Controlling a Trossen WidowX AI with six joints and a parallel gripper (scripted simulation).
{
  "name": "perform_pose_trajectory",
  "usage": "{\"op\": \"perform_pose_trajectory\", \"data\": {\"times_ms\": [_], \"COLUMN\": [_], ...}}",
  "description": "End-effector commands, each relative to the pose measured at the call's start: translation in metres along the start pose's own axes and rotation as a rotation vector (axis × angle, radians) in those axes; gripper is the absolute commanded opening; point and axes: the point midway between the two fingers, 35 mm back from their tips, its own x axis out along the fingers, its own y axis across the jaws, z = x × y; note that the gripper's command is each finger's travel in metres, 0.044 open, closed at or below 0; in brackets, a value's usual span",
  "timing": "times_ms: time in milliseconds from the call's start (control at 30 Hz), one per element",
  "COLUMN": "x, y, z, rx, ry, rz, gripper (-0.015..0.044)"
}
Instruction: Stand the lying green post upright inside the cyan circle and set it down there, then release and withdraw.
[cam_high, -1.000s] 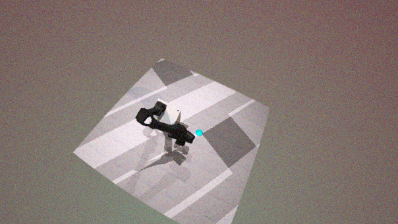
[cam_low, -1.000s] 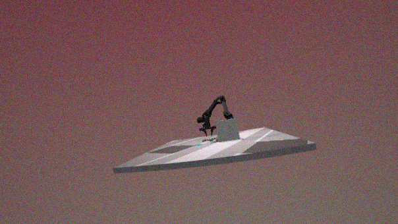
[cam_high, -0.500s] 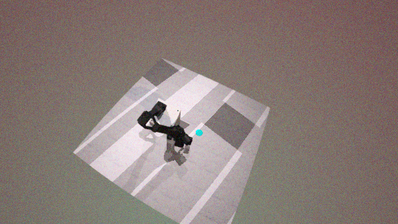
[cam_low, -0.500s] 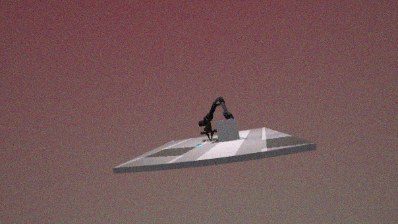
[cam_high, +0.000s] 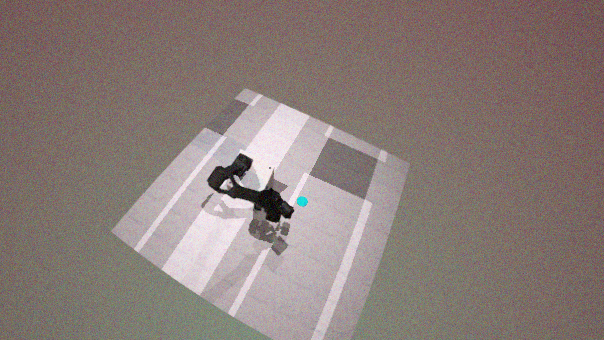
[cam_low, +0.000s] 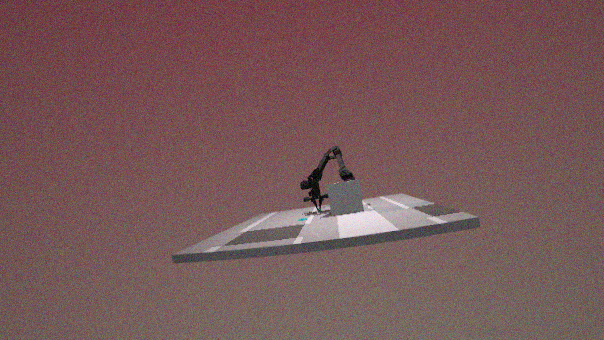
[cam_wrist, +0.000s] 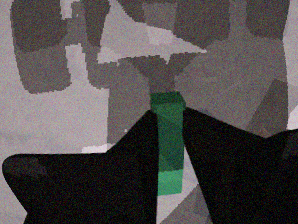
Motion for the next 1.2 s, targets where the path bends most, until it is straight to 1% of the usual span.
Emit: {"op": "perform_pose_trajectory", "data": {"times_ms": [0,900,1067,1167], "x": [-0.013,-0.096,-0.098,-0.099], "y": [0.003,-0.003,-0.003,0.002], "z": [0.001,0.001,0.000,-0.002], "rx": [0.006,0.005,-0.008,-0.072], "ry": [-0.001,-0.006,-0.007,-0.005], "rz": [0.001,0.000,0.001,0.005], "gripper": [0.0023,0.0023,0.0023,0.0023]}}
